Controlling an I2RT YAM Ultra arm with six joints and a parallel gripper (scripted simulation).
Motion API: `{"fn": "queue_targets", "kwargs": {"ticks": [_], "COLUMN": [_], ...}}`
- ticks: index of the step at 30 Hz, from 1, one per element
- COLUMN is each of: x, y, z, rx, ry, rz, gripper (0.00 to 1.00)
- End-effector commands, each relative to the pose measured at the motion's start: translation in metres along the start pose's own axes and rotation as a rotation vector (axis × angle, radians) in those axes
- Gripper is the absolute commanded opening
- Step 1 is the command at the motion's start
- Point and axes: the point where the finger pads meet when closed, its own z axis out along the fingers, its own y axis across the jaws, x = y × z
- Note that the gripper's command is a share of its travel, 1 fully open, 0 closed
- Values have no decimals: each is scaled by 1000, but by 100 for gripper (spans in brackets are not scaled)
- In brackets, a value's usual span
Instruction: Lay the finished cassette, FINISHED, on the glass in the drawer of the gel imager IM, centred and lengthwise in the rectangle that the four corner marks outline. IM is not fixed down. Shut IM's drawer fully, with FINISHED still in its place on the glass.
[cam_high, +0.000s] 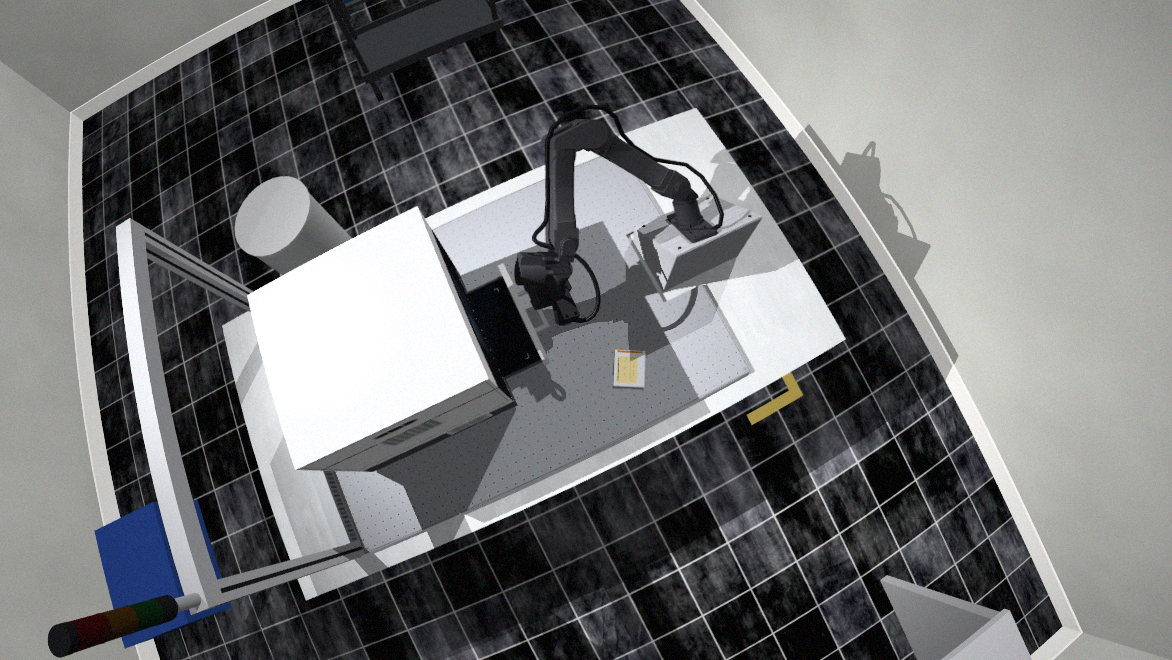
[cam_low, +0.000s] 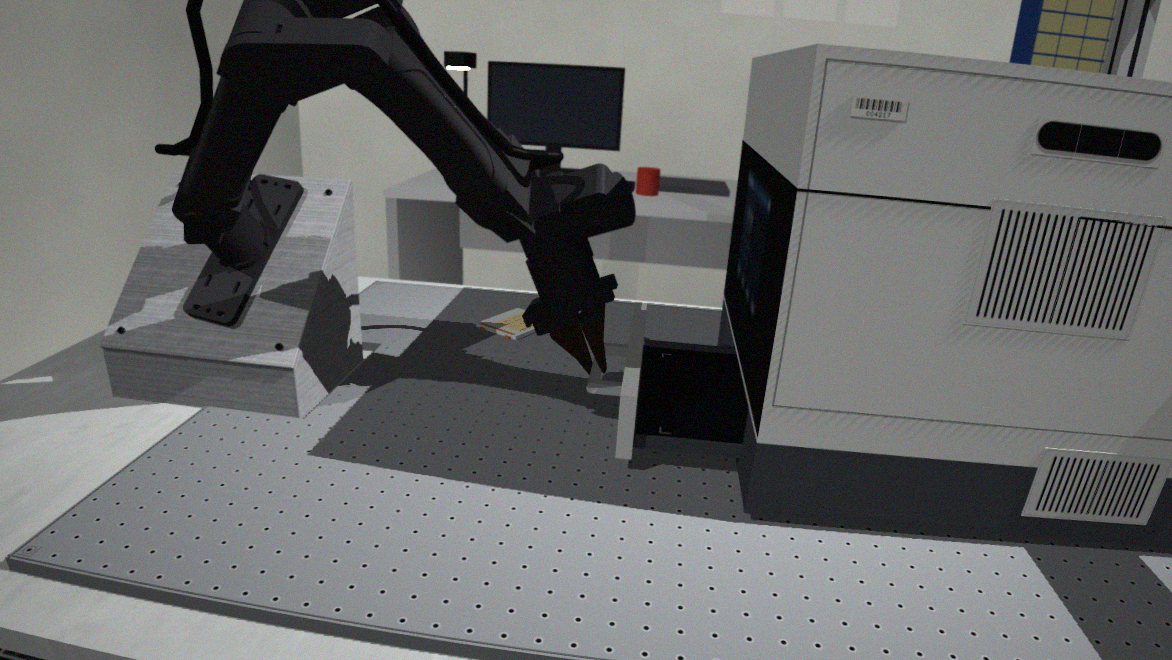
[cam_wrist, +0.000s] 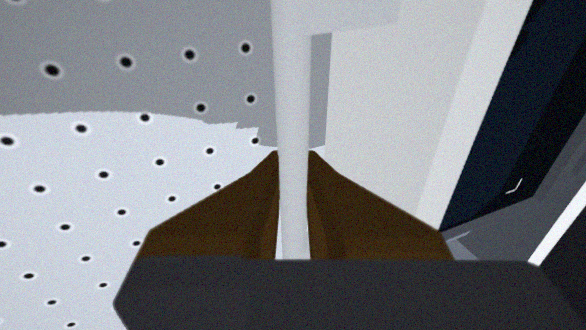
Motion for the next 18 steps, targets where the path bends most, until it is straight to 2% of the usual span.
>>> {"fn": "queue_targets", "kwargs": {"ticks": [1, 2, 18], "x": [1, -4, -5], "y": [2, 20, 37], "z": [-14, -14, -21], "rx": [-37, -64, -63], "ry": [4, -1, -11], "rz": [3, -24, -24], "gripper": [0, 0, 0]}}
